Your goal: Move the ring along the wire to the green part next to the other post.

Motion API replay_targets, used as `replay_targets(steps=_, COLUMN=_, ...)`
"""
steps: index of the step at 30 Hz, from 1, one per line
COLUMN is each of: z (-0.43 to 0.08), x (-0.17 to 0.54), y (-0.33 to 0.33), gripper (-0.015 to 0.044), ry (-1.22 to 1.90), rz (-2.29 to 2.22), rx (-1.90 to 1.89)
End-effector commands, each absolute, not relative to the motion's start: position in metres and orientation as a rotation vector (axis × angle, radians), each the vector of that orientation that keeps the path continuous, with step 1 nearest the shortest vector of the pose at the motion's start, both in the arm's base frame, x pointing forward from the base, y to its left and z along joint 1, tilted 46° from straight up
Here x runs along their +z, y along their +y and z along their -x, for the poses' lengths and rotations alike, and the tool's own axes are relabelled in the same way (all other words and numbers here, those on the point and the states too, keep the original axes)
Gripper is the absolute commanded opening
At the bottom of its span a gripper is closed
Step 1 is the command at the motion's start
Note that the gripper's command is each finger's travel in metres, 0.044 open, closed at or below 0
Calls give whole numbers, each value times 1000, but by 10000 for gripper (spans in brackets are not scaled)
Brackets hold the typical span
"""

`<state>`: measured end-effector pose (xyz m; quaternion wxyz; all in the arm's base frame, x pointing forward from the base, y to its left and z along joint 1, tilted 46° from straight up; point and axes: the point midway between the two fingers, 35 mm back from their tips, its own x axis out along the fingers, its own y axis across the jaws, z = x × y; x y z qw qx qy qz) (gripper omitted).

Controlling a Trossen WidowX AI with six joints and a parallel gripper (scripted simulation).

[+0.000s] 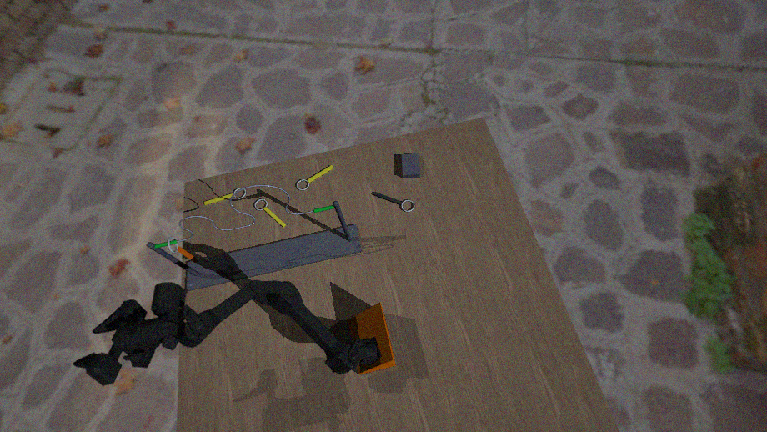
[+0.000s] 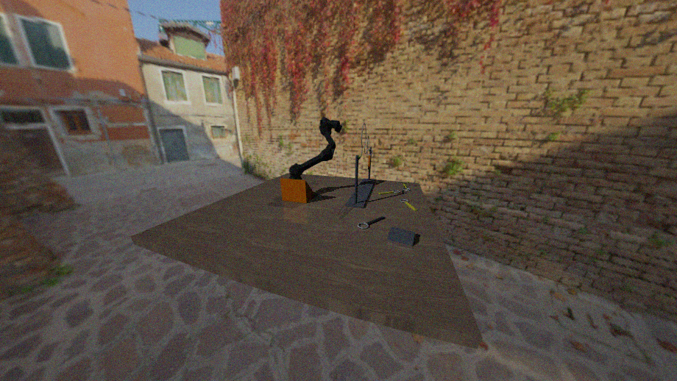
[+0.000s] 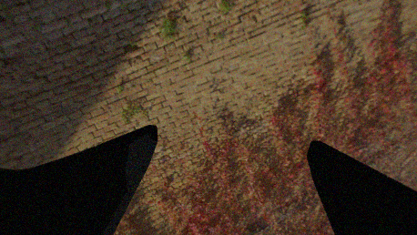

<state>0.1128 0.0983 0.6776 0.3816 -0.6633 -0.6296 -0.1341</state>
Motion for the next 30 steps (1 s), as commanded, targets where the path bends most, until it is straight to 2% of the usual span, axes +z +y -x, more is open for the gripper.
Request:
replay_targets(steps=1, z=-112, x=678, y=98, gripper=374, ry=-1606, rz=1700, rx=-349)
replay_targets(steps=9, z=-63, x=683, y=99, gripper=164, ry=-1564, rz=2020, rx=-655)
replay_targets(steps=21, z=-7, x=670, y=151, gripper=160, ry=-1406, rz=2586, rx=-1104)
replay_targets(steps=30, z=-6, x=660, y=187, gripper=160, ry=-1250, rz=2866, rx=-1295)
